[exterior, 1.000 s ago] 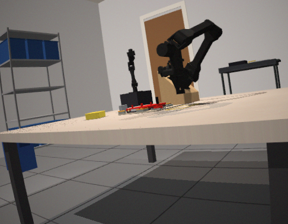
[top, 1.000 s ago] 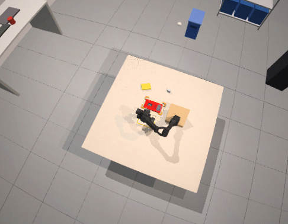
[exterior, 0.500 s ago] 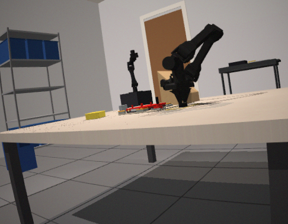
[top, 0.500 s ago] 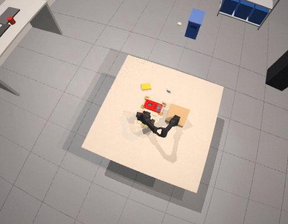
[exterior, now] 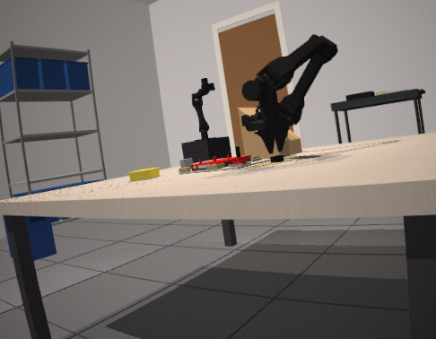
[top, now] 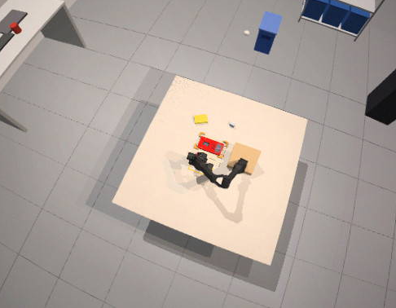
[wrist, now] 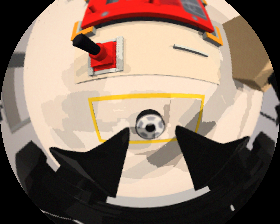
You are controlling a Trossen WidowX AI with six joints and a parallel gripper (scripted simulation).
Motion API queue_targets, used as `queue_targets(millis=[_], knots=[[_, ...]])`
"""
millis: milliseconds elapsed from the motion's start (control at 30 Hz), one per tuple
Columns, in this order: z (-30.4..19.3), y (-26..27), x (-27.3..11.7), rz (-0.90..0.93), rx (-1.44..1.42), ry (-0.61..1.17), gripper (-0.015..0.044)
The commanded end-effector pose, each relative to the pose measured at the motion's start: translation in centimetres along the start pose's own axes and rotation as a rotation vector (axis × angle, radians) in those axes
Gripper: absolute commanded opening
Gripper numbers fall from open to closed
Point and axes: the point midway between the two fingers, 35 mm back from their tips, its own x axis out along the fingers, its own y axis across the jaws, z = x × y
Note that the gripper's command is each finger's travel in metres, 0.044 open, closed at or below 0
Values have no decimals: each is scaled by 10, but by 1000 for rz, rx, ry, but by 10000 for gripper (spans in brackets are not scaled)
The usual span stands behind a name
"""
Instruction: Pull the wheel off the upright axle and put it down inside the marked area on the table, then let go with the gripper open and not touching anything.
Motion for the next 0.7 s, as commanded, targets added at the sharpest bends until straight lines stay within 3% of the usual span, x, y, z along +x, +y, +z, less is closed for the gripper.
queue_targets(millis=[0, 133, 333, 667], knots=[[-1, 2, -35, 13, -6, 4, 300], [-1, 1, -42, 13, -5, 6, 300], [33, -57, -76, 14, 0, -7, 440], [38, -79, -86, 10, -1, 3, 440]])
